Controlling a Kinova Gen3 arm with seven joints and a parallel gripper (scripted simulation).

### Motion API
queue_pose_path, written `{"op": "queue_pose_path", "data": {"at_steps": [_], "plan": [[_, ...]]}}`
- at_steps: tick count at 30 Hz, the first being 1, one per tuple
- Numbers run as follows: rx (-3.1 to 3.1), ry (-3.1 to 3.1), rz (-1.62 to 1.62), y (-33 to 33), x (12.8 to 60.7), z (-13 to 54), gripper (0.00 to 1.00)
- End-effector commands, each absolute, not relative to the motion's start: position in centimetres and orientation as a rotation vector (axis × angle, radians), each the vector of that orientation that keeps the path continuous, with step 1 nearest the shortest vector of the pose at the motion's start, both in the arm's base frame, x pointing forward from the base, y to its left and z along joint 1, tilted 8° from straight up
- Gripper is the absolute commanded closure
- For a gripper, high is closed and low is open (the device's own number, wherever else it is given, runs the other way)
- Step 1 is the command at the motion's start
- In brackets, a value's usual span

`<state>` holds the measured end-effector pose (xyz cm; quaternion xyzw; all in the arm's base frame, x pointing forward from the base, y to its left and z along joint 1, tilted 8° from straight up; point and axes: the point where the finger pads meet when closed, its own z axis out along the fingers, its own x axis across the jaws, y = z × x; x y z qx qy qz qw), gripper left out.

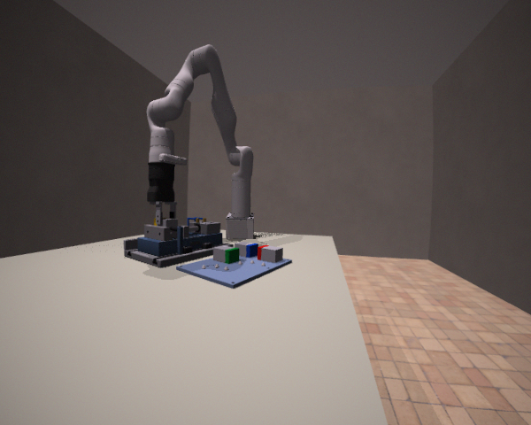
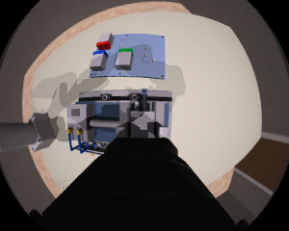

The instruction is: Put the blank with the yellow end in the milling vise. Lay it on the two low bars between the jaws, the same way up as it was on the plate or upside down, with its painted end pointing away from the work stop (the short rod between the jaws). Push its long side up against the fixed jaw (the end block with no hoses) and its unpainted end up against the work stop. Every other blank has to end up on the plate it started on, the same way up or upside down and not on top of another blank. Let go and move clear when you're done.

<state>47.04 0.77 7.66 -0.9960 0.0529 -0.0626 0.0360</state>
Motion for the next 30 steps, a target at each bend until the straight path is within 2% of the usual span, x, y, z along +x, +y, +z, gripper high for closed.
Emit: {"op": "queue_pose_path", "data": {"at_steps": [1,30], "plan": [[-3.059,0.169,-0.197,0.75,47.14,7.72,1.00],[-3.058,0.181,-0.201,0.72,47.27,7.67,1.00]]}}
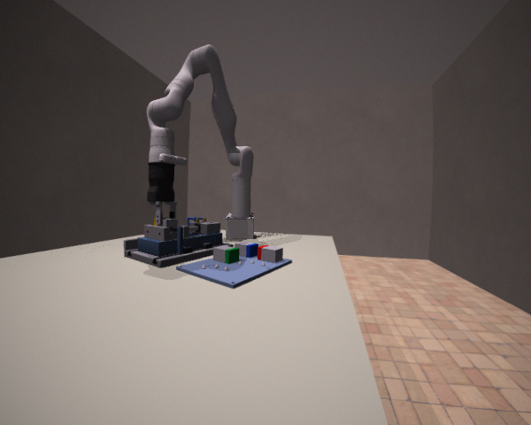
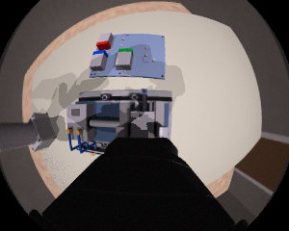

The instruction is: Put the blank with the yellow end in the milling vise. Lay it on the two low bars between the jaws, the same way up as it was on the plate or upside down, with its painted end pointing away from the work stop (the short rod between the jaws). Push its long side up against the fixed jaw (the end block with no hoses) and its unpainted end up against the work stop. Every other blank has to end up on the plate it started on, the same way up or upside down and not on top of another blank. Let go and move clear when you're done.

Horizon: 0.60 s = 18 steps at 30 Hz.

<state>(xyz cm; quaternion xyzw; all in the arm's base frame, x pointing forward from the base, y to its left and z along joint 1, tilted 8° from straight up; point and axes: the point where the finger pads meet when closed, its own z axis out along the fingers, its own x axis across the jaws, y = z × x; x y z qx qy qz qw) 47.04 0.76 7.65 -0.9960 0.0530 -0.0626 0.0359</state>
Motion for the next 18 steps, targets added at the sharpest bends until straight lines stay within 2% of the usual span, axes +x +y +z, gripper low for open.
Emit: {"op": "queue_pose_path", "data": {"at_steps": [1,18], "plan": [[-3.059,0.164,-0.196,0.74,47.11,7.73,1.00],[-3.059,0.164,-0.196,0.74,47.11,7.73,1.00]]}}
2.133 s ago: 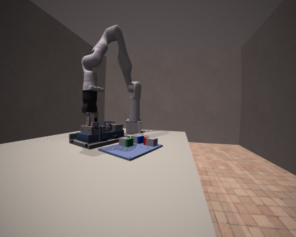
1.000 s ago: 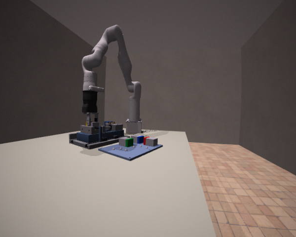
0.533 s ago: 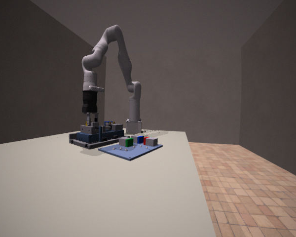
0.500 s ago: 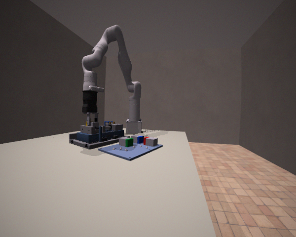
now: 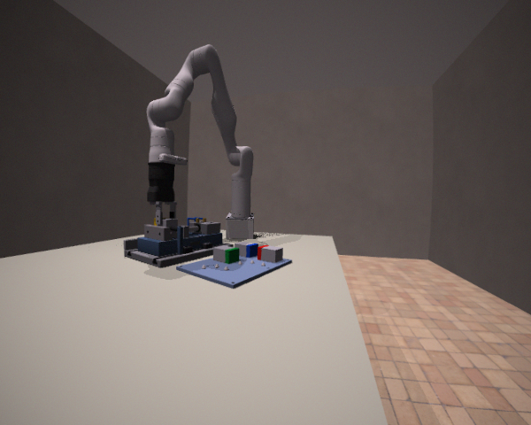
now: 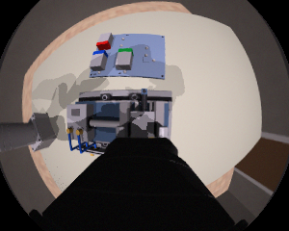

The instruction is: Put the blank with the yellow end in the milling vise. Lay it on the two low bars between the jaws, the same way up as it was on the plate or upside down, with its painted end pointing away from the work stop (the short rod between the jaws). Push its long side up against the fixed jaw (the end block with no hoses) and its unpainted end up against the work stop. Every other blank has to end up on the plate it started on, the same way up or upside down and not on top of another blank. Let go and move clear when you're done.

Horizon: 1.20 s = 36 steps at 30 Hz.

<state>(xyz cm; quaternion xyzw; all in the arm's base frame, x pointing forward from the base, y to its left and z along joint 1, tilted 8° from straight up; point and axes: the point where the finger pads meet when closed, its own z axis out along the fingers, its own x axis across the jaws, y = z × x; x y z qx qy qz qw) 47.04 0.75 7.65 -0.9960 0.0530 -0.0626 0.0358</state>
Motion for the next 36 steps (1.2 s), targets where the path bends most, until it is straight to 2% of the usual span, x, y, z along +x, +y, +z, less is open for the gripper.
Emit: {"op": "queue_pose_path", "data": {"at_steps": [1,36], "plan": [[-3.059,0.165,-0.196,0.74,47.13,7.72,1.00],[-3.059,0.167,-0.196,0.73,47.19,7.70,1.00]]}}
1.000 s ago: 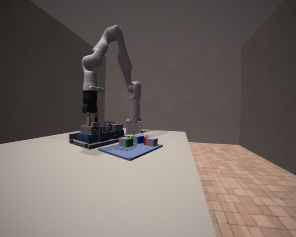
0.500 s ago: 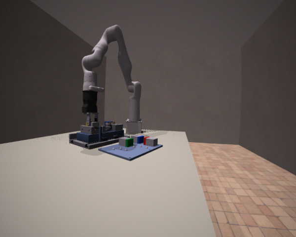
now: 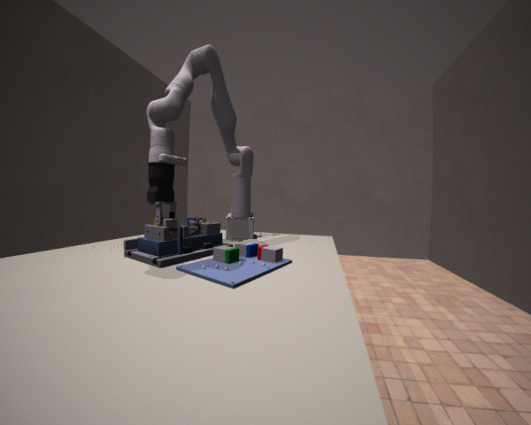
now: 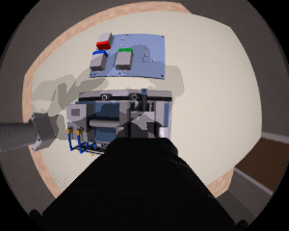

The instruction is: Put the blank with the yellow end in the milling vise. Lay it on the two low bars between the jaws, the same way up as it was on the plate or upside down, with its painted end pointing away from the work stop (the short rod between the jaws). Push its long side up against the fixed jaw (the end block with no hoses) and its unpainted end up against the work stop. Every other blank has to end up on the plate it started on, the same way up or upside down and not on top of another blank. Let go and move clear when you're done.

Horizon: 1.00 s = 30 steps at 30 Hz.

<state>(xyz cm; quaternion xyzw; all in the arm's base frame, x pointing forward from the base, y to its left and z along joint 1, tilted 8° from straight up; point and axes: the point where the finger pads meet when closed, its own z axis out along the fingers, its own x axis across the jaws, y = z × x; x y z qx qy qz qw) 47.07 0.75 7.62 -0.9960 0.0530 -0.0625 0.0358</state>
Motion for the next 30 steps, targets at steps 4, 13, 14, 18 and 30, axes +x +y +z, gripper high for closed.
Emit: {"op": "queue_pose_path", "data": {"at_steps": [4,13,14,18,30], "plan": [[-3.059,0.171,-0.198,0.73,47.27,7.69,1.00],[-3.058,0.181,-0.201,0.71,47.43,7.68,1.00],[-3.058,0.181,-0.201,0.71,47.43,7.68,1.00],[-3.059,0.168,-0.198,0.74,47.18,7.69,1.00],[-3.058,0.181,-0.201,0.74,47.19,7.63,1.00]]}}
